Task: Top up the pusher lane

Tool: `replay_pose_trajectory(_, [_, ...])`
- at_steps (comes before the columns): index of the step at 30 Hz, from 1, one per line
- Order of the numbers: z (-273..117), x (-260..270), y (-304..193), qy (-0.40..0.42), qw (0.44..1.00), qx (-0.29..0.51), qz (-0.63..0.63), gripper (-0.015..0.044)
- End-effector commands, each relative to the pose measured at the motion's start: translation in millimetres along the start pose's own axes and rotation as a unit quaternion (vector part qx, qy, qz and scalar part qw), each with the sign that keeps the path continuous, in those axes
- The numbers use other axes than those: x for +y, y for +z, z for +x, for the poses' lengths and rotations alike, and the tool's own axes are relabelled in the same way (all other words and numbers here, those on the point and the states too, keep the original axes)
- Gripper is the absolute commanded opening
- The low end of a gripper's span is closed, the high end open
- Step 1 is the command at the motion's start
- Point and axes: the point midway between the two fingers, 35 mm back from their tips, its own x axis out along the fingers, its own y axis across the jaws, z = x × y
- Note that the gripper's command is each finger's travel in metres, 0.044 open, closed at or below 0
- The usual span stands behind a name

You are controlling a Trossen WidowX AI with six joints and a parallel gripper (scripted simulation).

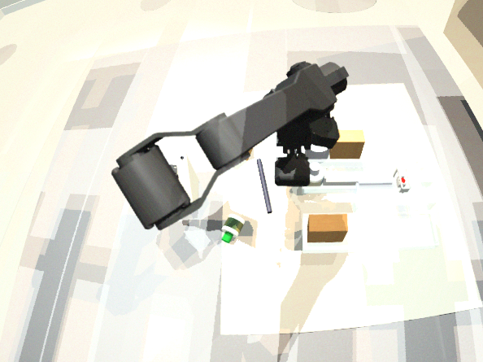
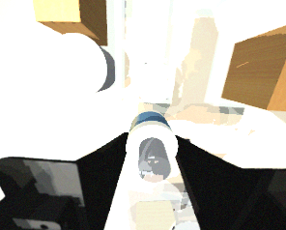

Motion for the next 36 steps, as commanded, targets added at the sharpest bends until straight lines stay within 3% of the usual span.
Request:
replay_pose_trajectory(1, [5.1,-2.8,1.2,0.0,1.0,-0.004,-0.005,0.0])
replay_pose_trajectory(7, [22.6,-3.0,1.2,0.0,1.0,-0.004,-0.005,0.0])
replay_pose_trajectory(36, [22.7,-2.5,12.5,0.0,1.0,-0.004,-0.005,0.0])
